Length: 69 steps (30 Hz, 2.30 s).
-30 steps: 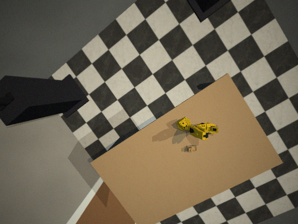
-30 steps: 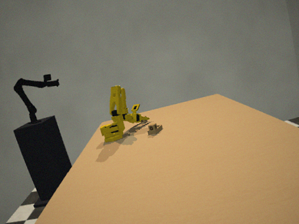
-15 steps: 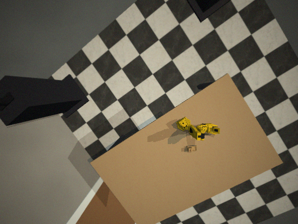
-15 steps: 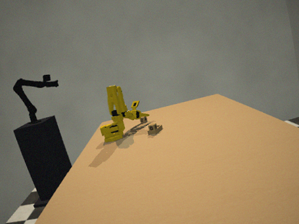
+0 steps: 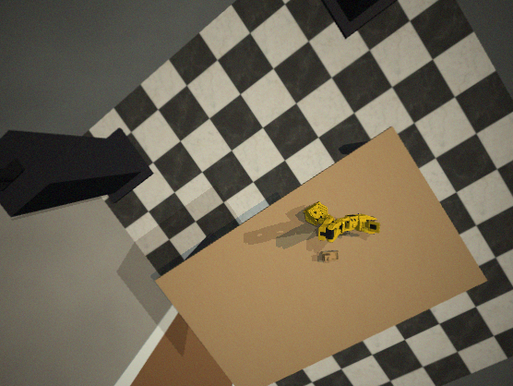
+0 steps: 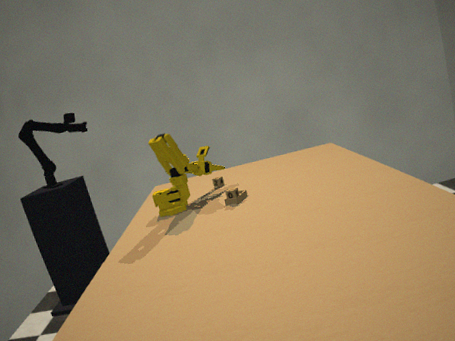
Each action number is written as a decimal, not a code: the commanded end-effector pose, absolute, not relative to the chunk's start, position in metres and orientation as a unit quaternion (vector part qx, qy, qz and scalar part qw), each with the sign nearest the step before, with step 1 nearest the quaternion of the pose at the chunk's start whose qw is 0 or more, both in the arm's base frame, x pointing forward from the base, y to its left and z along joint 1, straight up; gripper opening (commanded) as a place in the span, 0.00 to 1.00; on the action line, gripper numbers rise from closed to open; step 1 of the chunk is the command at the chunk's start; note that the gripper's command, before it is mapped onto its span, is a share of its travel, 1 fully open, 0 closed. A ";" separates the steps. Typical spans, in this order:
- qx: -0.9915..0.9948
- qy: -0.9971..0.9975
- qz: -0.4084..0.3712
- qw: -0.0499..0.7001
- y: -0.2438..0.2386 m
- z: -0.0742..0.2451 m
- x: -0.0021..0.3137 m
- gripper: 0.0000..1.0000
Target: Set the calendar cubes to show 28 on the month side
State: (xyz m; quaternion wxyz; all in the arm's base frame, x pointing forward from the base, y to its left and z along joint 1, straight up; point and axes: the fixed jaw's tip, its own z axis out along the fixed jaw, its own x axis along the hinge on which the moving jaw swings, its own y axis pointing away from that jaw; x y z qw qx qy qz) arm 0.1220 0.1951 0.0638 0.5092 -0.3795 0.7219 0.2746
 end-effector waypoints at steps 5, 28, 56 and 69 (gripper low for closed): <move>-0.383 0.728 0.267 0.503 0.195 0.072 0.124 0.36; -0.375 0.712 0.278 0.525 0.197 0.084 0.125 0.36; -0.306 0.580 0.354 0.667 0.194 0.173 0.123 0.35; -0.317 0.603 0.345 0.645 0.200 0.174 0.126 0.35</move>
